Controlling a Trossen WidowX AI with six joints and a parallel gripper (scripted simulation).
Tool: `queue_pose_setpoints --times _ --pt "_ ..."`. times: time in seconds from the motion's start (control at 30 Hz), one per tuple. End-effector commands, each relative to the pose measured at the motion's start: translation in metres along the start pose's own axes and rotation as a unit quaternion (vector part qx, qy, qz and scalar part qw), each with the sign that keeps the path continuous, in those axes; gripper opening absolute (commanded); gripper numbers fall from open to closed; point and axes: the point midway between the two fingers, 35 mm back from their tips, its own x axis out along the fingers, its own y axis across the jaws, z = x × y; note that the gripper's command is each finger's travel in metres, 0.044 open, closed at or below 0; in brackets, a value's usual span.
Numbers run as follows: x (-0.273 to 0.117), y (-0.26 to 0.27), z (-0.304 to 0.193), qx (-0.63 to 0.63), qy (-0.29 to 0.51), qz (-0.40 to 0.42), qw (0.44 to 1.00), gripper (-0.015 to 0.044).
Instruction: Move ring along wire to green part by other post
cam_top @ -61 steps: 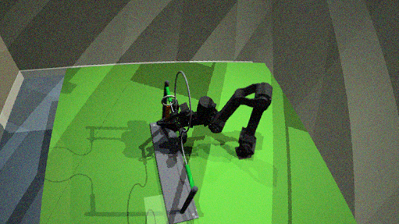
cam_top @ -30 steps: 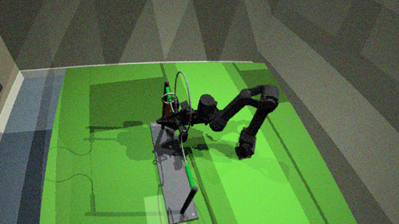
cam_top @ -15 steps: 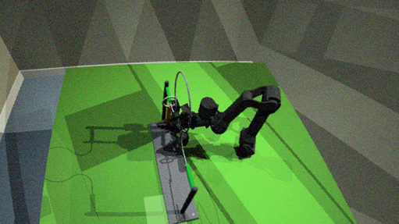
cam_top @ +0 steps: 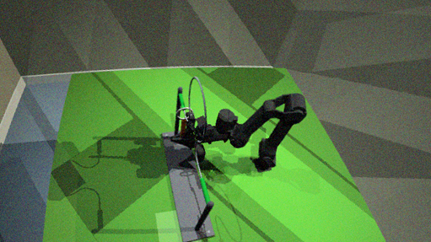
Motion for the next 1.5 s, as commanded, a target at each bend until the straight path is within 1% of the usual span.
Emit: queue_pose_setpoints --times 0.0,0.4,0.9,1.47 --pt "-0.001 0.006 0.0 0.012 0.0 -0.001 1.0 -0.015" --pt "0.0 0.032 0.001 0.073 0.0 0.0 0.997 -0.015" --pt "0.0 0.08 0.015 0.214 -0.001 0.001 0.977 -0.015" --pt "-0.021 0.12 0.044 0.35 0.082 0.035 0.932 -0.015"
